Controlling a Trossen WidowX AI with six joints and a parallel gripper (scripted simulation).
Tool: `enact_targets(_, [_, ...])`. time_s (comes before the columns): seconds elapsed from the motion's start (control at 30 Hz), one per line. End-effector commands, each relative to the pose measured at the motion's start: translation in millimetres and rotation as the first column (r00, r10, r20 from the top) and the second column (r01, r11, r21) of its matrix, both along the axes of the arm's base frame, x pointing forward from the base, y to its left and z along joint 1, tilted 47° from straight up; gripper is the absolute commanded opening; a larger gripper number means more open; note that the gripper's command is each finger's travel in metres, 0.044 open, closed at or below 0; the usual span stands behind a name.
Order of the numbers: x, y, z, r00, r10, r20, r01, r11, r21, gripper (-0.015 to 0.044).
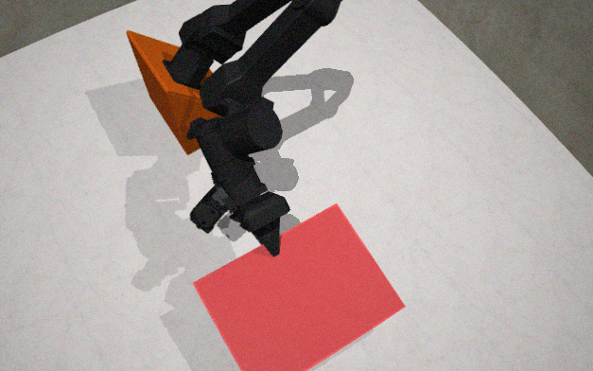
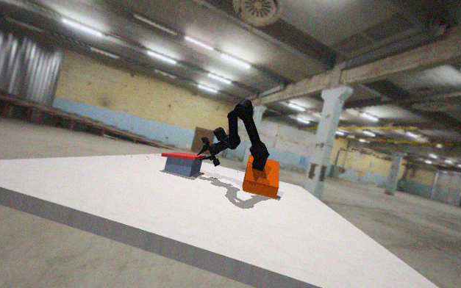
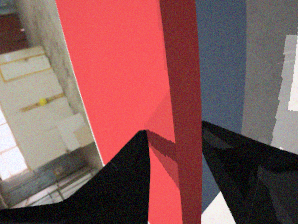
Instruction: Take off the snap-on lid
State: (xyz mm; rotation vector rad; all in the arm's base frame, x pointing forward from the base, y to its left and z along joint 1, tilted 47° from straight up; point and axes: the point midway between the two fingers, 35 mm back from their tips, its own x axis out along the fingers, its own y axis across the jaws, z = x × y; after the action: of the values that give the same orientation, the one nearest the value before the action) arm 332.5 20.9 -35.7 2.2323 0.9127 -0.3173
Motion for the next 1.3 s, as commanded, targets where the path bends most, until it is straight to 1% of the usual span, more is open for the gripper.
enact_targets(0.0, [1,-4,4,1.000,-0.003,0.003,0.003,1.000,-0.001,0.0000])
enact_targets(1.27, [21,-39,38,1.000,-0.003,0.005,0.003,1.000,-0.004,0.0000])
